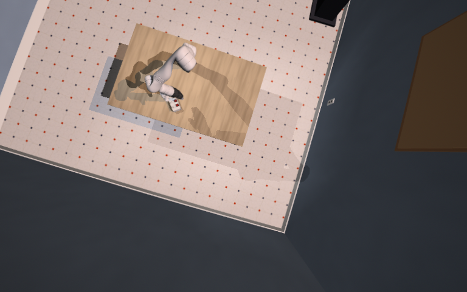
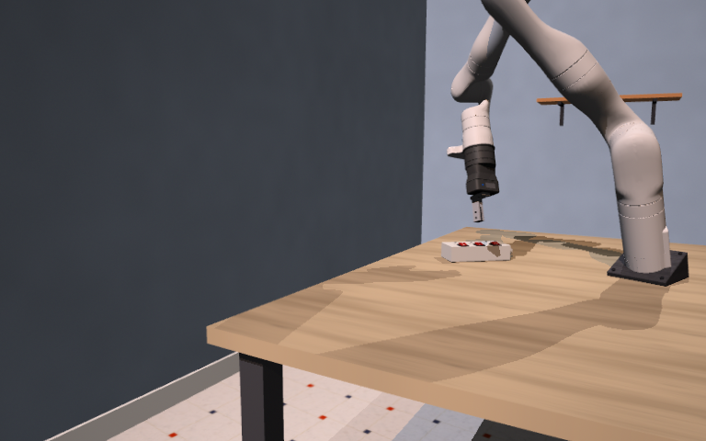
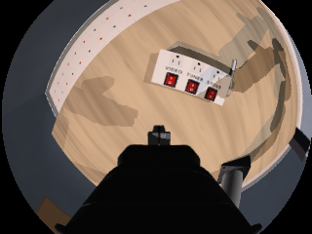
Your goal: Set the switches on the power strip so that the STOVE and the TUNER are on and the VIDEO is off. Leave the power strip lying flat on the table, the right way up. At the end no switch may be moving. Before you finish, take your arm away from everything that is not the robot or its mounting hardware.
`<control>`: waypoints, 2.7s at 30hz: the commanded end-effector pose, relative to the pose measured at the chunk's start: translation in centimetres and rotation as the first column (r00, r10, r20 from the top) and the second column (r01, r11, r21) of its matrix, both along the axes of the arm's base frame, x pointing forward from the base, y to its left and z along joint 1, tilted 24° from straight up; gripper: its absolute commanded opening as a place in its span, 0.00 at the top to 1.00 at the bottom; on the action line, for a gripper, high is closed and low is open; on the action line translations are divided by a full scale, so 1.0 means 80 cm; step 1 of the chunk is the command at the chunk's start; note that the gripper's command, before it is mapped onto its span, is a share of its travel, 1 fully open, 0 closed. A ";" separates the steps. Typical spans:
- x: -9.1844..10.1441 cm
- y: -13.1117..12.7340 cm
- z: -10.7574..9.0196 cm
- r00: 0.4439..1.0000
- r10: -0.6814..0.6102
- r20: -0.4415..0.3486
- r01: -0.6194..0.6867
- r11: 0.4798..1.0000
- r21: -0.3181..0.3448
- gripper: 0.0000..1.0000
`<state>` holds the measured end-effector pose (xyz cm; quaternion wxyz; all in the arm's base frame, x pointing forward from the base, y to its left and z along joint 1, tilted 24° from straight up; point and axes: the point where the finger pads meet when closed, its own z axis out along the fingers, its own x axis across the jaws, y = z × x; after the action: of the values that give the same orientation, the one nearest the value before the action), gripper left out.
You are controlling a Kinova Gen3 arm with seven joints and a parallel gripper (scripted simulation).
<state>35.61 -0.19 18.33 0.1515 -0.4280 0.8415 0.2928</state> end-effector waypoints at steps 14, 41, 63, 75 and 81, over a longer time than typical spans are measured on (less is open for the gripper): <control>-0.012 -0.008 -0.008 0.997 -0.051 -0.062 0.051 0.999 0.003 1.00; -0.033 -0.020 -0.020 0.976 -0.135 -0.170 0.137 0.991 0.000 1.00; -0.041 -0.024 -0.023 0.964 -0.165 -0.209 0.168 0.986 -0.004 1.00; -0.044 -0.025 -0.025 0.959 -0.176 -0.223 0.179 0.984 -0.006 1.00; -0.044 -0.025 -0.025 0.958 -0.177 -0.225 0.180 0.984 -0.006 1.00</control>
<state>32.05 -2.16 16.30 0.0840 -0.3136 0.8861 0.3308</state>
